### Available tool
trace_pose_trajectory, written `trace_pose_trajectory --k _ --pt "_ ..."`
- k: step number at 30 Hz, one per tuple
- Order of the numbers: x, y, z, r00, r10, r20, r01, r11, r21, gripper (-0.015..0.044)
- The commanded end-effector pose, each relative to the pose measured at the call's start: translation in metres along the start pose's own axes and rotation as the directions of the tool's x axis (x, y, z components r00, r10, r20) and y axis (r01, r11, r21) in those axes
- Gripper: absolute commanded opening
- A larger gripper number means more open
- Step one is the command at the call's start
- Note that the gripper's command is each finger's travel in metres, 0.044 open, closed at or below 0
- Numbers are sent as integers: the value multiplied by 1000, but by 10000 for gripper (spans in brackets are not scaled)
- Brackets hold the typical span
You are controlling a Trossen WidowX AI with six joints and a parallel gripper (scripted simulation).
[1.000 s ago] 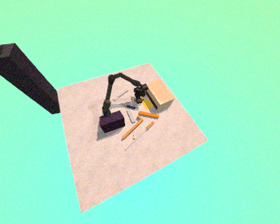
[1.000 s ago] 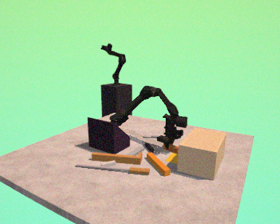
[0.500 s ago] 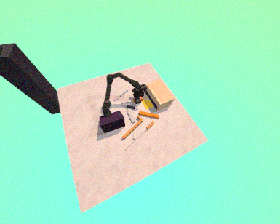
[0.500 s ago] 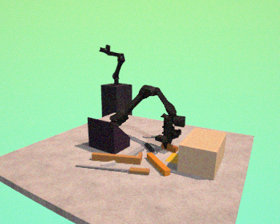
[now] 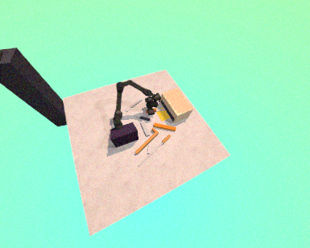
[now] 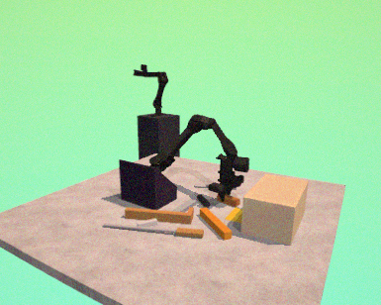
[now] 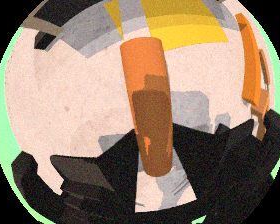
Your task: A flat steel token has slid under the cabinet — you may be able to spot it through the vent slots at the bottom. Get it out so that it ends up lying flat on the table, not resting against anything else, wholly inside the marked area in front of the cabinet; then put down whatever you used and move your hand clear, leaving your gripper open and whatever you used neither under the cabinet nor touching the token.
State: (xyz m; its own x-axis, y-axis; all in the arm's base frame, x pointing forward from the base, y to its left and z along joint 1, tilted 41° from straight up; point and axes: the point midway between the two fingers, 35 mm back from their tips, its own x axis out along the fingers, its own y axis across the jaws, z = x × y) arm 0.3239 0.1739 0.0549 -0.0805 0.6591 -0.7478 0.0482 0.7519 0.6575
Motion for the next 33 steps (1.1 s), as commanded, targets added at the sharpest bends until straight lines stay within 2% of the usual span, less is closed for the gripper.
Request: trace_pose_trajectory --k 1,33 --pt "1 0 -6 1000 -3 0 3 1000 0 0" --pt "1 0 -41 1000 -2 -2 2 1000 1 0"
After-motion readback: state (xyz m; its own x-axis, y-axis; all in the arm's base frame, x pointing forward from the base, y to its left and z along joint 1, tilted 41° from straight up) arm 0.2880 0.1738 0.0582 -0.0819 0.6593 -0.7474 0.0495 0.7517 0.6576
